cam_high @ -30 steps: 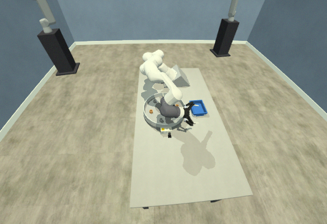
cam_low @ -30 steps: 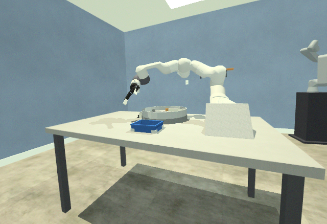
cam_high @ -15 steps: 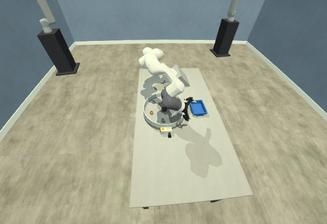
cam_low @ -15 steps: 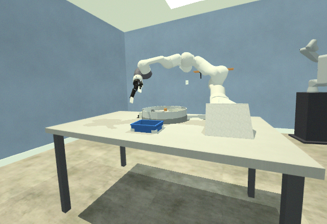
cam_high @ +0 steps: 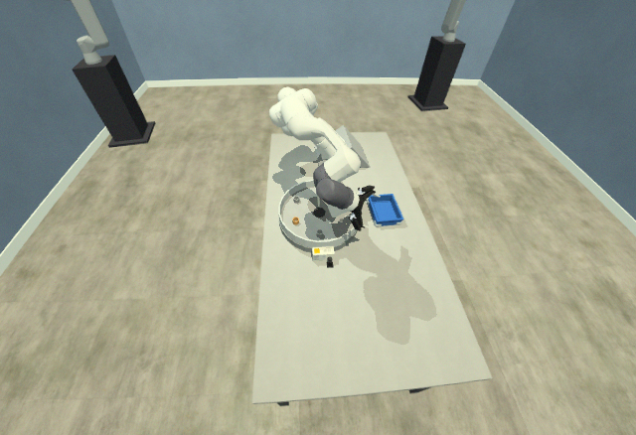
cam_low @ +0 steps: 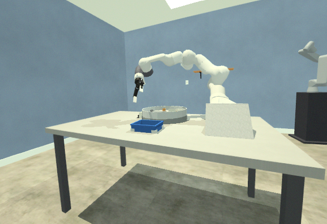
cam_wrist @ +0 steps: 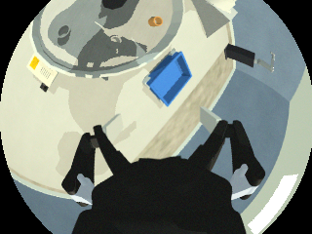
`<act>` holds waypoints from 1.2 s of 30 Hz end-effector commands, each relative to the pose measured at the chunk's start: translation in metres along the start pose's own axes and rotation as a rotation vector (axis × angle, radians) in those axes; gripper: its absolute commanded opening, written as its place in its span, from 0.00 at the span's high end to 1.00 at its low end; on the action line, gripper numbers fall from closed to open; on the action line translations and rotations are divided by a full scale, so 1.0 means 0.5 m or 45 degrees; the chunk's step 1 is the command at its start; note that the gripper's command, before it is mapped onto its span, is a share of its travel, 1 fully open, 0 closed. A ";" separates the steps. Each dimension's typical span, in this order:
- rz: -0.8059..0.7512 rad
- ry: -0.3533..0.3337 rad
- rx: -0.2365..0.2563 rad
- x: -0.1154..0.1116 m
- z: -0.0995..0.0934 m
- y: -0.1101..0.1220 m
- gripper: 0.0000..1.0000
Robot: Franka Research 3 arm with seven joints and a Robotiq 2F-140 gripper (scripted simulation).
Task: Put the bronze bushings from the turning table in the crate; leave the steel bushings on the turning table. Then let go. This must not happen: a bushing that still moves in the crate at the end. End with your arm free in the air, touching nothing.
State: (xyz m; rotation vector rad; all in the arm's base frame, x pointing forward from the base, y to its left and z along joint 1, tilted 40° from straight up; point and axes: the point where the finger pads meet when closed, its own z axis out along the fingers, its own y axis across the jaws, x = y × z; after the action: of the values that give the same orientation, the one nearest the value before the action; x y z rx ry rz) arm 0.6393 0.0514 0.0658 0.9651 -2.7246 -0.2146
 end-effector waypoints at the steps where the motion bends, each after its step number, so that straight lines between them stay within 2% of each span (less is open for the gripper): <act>1: 0.054 0.008 -0.006 0.005 0.004 0.001 0.00; 12: 0.054 0.008 -0.006 0.005 0.004 0.001 0.00; 13: 0.129 0.064 0.052 0.037 -0.013 0.019 0.00; 32: 0.129 0.064 0.052 0.037 -0.013 0.019 0.00; 33: 0.208 0.114 0.114 0.072 -0.031 0.036 0.00; 36: 0.208 0.114 0.114 0.072 -0.031 0.036 0.00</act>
State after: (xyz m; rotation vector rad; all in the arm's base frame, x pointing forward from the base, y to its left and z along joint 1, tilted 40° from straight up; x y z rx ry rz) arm 0.6111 0.0433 0.0860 0.8294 -2.7178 -0.0662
